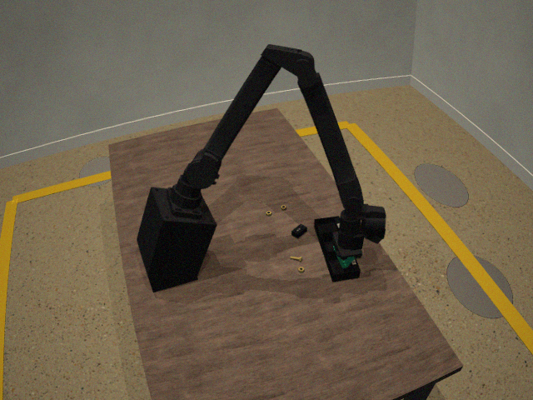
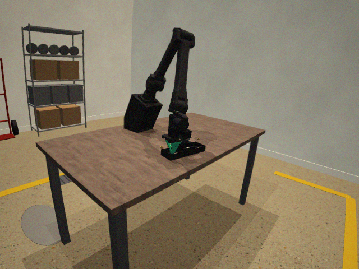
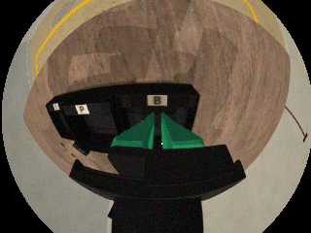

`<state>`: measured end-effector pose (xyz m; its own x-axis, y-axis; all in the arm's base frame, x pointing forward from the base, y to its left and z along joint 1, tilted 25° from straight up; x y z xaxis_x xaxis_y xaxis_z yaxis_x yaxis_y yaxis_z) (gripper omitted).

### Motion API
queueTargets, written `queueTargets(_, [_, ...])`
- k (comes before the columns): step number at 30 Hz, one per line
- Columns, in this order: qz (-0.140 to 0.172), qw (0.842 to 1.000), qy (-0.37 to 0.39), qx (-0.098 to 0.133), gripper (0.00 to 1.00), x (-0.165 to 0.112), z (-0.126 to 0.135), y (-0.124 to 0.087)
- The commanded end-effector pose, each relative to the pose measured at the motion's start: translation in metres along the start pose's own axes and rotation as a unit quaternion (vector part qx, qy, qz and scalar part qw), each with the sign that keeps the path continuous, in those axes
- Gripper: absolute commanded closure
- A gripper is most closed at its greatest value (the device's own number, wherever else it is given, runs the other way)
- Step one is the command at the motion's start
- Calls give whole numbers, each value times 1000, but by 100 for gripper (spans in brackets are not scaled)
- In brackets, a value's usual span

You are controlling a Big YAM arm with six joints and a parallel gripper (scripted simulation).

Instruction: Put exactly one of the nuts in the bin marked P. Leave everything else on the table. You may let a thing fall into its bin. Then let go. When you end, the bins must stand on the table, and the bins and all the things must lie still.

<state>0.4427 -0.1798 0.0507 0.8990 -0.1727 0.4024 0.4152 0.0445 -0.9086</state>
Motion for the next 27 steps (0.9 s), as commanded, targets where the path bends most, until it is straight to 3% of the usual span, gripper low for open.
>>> queueTargets(1, [-21,1000,0,-5,91,22,1,-13])
queueTargets(11, [-24,1000,1,-8,91,19,-7,-30])
queueTargets(16, [-3,1000,-4,0,91,8,-1,-17])
queueTargets(18, [-17,1000,-5,-5,91,13,-2,-33])
queueTargets(27, [-13,1000,-3,-4,91,7,-1,-44])
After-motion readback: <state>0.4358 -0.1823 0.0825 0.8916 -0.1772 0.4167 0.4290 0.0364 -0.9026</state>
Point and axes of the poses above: the point where the finger pads meet when closed, its own y axis out along the fingers, its own z axis across the jaws, x = y × z, the point moved 7 cm from there along -y, back along the fingers, and after that the axes turned 1 degree about y, right-handed, at the moved point
